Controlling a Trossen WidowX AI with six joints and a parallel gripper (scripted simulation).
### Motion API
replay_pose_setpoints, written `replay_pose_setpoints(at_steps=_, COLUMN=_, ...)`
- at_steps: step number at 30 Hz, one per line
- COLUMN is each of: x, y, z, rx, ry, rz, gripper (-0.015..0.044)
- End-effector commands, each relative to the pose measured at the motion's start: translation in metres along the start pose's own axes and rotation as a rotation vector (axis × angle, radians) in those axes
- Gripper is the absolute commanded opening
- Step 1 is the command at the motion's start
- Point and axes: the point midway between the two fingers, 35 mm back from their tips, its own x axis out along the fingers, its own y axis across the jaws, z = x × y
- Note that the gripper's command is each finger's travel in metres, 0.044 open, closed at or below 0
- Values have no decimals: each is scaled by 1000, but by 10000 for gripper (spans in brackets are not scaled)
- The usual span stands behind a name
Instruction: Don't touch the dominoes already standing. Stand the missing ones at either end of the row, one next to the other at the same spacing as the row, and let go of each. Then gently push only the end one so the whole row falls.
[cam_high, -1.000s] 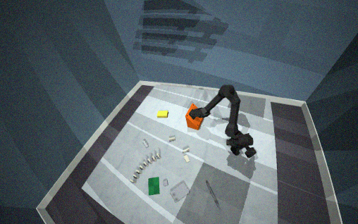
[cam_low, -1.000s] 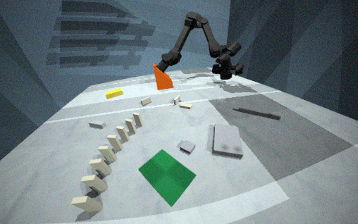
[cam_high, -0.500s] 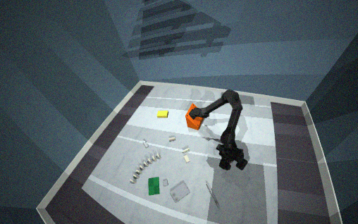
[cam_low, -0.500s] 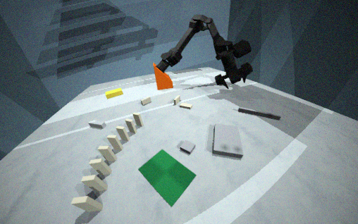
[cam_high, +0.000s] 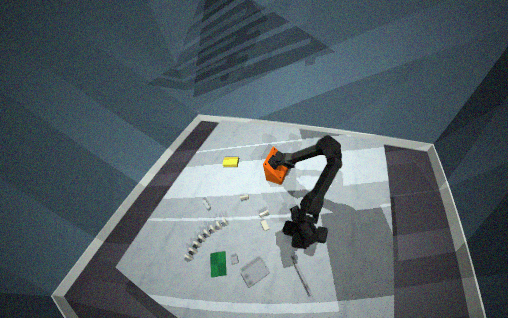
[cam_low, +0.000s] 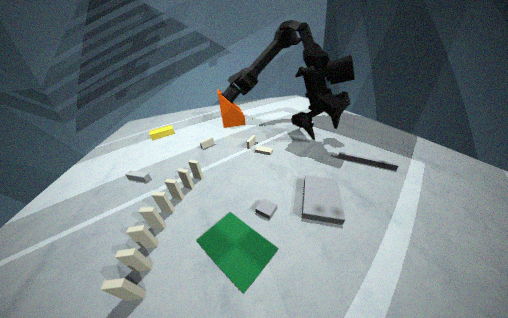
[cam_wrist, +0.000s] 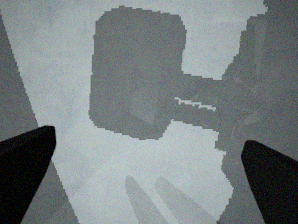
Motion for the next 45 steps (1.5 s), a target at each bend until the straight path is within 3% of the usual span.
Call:
replay_pose_setpoints(at_steps=1, x=-28, y=-65, z=25, rx=-253, ry=-2, rz=-155, gripper=440)
replay_pose_setpoints(at_steps=11, x=-74, y=-131, z=30, rx=-570, ry=112, rz=-263, gripper=440)
replay_pose_setpoints(at_steps=20, x=-112, y=-171, z=22, rx=-814, ry=236, rz=-251, gripper=440)
replay_pose_setpoints(at_steps=31, x=-111, y=-172, z=24, rx=-814, ry=236, rz=-251, gripper=440)
replay_pose_setpoints(at_steps=38, x=-56, y=-190, z=18, rx=-814, ry=234, rz=-249, gripper=440)
replay_pose_setpoints(at_steps=45, x=-48, y=-191, z=16, rx=-814, ry=234, rz=-248, gripper=440)
